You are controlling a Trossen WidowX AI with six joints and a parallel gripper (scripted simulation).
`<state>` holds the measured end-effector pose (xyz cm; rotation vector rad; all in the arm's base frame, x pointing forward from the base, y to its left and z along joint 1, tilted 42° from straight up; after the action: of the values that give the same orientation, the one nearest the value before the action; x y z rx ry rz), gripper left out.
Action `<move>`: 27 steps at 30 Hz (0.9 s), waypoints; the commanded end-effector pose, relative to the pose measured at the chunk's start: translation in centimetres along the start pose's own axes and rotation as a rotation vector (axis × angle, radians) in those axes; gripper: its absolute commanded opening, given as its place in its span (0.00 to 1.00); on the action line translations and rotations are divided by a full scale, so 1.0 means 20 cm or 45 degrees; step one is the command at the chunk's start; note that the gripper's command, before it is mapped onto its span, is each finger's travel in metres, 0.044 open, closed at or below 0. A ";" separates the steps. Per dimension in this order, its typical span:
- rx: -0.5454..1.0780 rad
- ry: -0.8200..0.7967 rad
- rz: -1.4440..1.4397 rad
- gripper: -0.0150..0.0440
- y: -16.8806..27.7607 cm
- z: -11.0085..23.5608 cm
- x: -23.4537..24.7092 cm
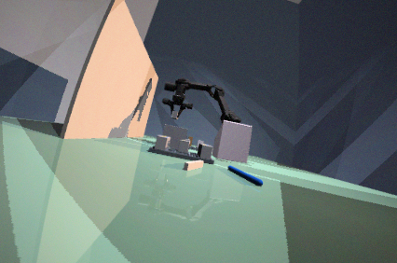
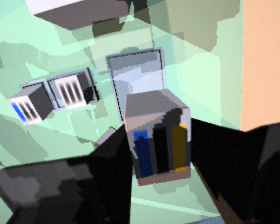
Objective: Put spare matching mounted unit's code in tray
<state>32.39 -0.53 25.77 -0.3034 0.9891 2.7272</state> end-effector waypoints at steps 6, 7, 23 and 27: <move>0.006 0.008 0.010 0.25 0.02 -0.01 0.00; 0.006 0.008 0.010 0.25 0.02 -0.02 0.00; 0.003 0.007 0.010 0.25 0.01 -0.09 -0.02; 0.003 0.007 0.009 0.25 0.01 -0.11 -0.02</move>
<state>32.93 -1.98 24.68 -0.3121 0.9945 2.7276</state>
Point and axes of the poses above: the point midway between the two fingers, 35 mm back from their tips, its own z axis back along the fingers, its own x axis across the jaws, y = z × x, the point moved 7 cm from there along z, back along the fingers, and after that the axes turned 15 degrees about -z, right-handed, at the moved point
